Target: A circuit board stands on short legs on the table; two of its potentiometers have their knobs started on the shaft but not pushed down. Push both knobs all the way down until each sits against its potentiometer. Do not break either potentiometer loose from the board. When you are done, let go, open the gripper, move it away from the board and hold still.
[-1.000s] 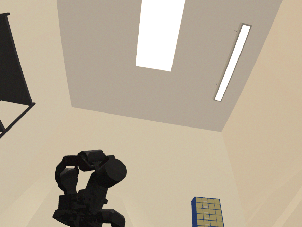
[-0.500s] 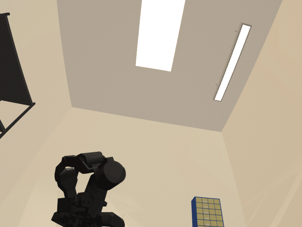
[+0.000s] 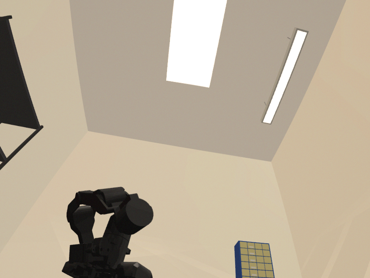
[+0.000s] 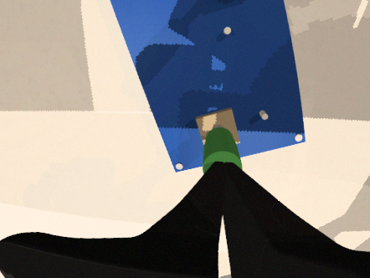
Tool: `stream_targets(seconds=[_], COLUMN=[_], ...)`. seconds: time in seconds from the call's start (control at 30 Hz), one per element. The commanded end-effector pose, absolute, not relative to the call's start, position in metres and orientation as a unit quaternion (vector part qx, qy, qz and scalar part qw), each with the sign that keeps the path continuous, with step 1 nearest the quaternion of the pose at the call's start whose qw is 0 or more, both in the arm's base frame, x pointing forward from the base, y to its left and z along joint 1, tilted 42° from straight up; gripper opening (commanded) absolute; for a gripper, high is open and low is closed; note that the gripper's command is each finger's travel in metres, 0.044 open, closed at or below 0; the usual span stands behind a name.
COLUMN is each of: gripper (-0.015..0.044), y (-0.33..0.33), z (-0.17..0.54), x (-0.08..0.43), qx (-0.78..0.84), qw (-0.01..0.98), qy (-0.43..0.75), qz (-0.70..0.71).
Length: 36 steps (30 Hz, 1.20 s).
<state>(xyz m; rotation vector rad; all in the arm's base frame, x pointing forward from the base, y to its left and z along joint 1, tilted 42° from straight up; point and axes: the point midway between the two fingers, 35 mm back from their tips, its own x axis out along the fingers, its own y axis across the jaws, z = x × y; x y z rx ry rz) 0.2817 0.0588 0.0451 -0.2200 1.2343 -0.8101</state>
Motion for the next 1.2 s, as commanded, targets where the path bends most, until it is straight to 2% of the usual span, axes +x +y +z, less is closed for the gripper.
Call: stream_targets(seconds=[0.0, 1.17], gripper=[0.0000, 0.0000], y=[0.0579, 0.0555], z=[0.0440, 0.0413], x=[0.2822, 0.2826], qx=[-0.103, -0.103], qw=[0.734, 0.735], qy=[0.561, 0.561], qz=[-0.368, -0.368])
